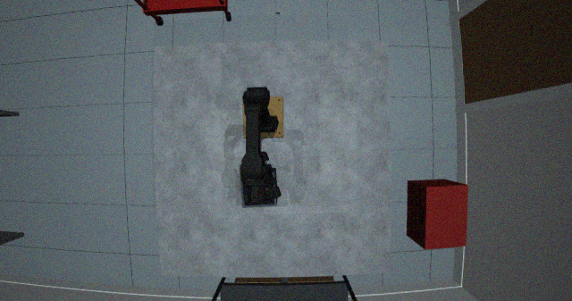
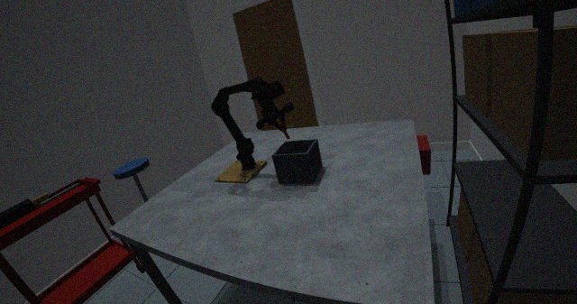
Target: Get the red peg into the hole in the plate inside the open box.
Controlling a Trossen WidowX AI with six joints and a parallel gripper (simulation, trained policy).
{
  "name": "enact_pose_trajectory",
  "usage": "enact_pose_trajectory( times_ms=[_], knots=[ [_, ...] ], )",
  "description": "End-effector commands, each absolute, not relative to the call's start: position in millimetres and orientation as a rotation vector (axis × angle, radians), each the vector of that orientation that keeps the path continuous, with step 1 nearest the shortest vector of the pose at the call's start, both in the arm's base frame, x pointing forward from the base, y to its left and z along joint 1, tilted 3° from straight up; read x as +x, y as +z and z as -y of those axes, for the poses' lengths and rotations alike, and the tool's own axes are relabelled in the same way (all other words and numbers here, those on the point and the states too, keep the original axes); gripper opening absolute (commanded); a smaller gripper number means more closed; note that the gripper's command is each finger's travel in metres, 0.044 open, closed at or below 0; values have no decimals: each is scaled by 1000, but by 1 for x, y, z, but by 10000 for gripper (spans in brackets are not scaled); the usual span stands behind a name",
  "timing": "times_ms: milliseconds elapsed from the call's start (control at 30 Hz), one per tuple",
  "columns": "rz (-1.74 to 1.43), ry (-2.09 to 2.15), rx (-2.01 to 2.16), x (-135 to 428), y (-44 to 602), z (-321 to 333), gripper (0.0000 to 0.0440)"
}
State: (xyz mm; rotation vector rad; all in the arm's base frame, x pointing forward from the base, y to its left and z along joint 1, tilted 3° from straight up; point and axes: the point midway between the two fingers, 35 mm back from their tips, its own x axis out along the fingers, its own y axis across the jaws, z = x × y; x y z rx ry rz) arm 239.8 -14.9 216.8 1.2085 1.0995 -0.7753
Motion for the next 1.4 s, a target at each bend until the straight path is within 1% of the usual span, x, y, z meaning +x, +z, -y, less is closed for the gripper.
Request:
enact_pose_trajectory(
  times_ms=[0, 433, 767, 1367],
  knots=[
    [-1098, -798, 1204, 242, 216, 25, 0],
    [-1117, -853, 1217, 256, 205, 57, 0],
    [-1148, -875, 1221, 268, 183, 77, 0],
    [-1217, -820, 1214, 291, 141, 86, 0]
  ],
)
